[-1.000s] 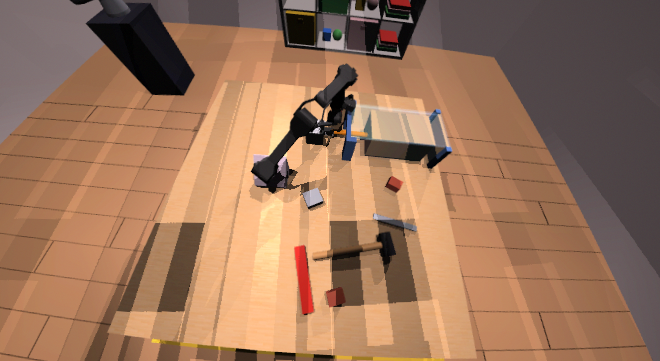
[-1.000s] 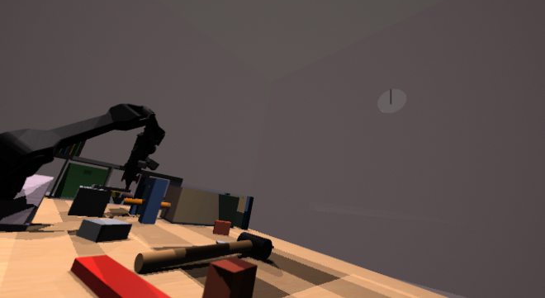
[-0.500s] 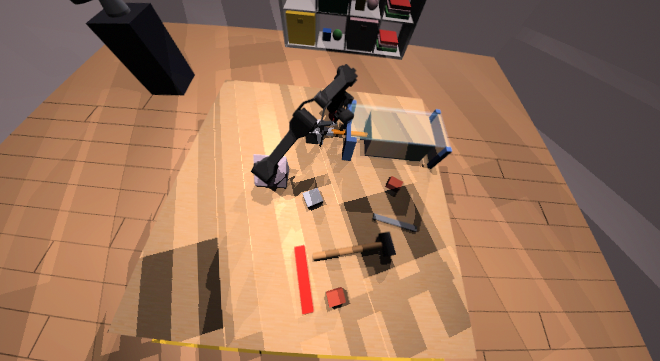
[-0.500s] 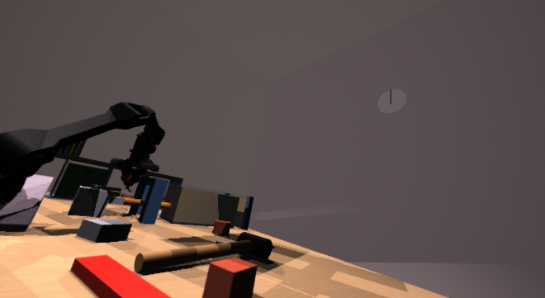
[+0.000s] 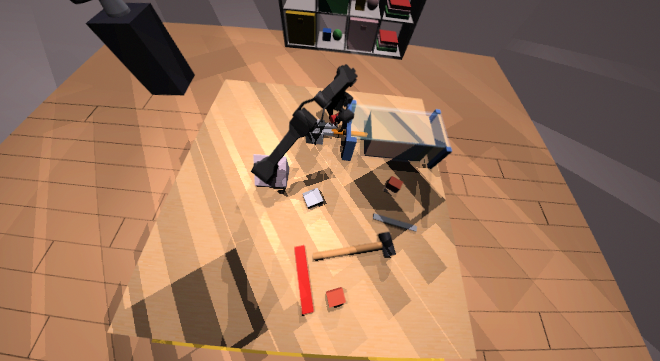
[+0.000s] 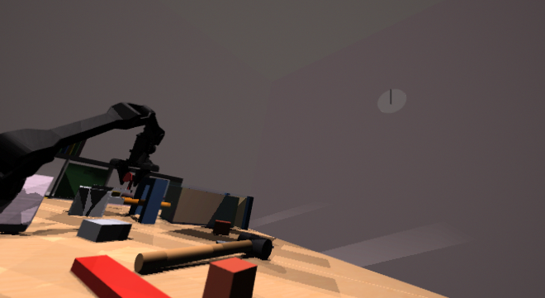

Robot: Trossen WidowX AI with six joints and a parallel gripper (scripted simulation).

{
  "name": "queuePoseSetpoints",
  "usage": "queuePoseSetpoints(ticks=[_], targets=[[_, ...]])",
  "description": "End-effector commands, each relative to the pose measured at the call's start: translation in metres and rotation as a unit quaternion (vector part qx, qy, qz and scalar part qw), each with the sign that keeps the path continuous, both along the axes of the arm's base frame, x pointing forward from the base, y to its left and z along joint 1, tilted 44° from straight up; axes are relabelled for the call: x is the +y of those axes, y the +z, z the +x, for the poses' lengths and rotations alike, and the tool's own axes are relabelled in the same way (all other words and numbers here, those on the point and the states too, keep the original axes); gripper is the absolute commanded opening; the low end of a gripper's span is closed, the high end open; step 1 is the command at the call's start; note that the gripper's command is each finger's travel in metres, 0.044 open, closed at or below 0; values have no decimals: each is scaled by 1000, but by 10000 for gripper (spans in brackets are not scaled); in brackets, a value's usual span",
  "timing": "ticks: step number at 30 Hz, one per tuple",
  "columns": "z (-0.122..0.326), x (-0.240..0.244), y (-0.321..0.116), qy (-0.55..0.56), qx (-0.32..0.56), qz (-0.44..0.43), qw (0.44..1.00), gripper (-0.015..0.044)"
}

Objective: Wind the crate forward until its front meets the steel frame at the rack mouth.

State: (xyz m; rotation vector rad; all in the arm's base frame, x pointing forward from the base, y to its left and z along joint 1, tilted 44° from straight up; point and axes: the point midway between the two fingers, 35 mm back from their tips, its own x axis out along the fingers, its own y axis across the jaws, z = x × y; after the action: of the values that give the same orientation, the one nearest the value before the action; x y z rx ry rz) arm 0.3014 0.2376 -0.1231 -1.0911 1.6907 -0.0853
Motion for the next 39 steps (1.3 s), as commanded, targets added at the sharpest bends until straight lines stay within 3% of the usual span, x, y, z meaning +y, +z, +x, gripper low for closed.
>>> queuePoseSetpoints(ticks=[1, 4, 15, 39], targets=[[0, 1, 0, -1, 0, 2, 1000, 367], [0, 1, 0, -1, 0, 2, 1000, 440], [4, 26, 32, -35, 51, 69, 996, 440], [4, 26, 32, -35, 51, 69, 996, 440]])
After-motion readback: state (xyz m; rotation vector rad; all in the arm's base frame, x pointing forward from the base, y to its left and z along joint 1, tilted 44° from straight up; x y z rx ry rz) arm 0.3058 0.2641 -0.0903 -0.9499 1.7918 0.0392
